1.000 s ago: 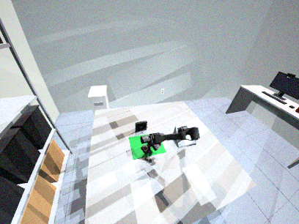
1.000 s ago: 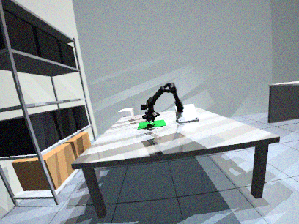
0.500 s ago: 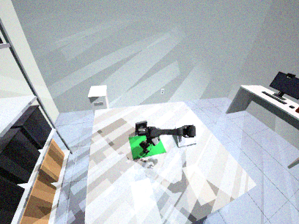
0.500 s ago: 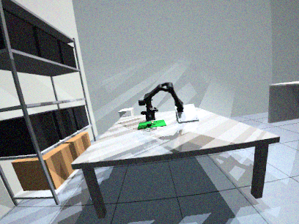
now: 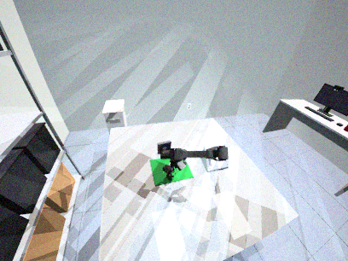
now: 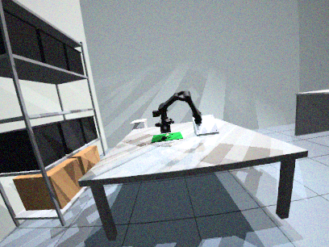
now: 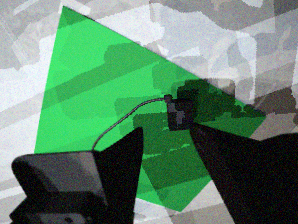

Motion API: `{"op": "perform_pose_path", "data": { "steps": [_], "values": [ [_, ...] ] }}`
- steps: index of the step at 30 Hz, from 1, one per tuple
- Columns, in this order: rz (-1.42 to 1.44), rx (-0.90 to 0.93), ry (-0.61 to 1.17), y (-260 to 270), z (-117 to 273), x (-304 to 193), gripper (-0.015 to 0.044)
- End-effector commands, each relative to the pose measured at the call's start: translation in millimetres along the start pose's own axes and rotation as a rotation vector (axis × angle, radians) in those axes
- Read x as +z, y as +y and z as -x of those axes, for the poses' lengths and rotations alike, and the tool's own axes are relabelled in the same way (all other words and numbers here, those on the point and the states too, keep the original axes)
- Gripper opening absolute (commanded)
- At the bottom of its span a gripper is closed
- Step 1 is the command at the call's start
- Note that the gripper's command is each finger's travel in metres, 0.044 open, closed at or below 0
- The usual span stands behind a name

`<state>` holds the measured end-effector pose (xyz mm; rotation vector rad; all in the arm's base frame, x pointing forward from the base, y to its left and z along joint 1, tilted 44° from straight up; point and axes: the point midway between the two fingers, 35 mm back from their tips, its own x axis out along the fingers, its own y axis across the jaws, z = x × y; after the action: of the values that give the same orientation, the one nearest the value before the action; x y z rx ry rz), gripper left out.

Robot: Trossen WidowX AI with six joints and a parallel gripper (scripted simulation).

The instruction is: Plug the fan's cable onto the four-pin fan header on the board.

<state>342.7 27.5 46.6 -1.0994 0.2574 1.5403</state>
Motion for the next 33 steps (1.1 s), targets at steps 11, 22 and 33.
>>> {"op": "perform_pose_path", "data": {
  "steps": [11,22,33],
  "values": [
    [-0.006,0.002,0.004,0.3,-0.2,-0.5,0.0205],
    [-0.006,0.002,0.004,0.3,-0.2,-0.5,0.0389],
    [-0.006,0.002,0.004,0.3,-0.2,-0.5,0.044]
  ]
}}
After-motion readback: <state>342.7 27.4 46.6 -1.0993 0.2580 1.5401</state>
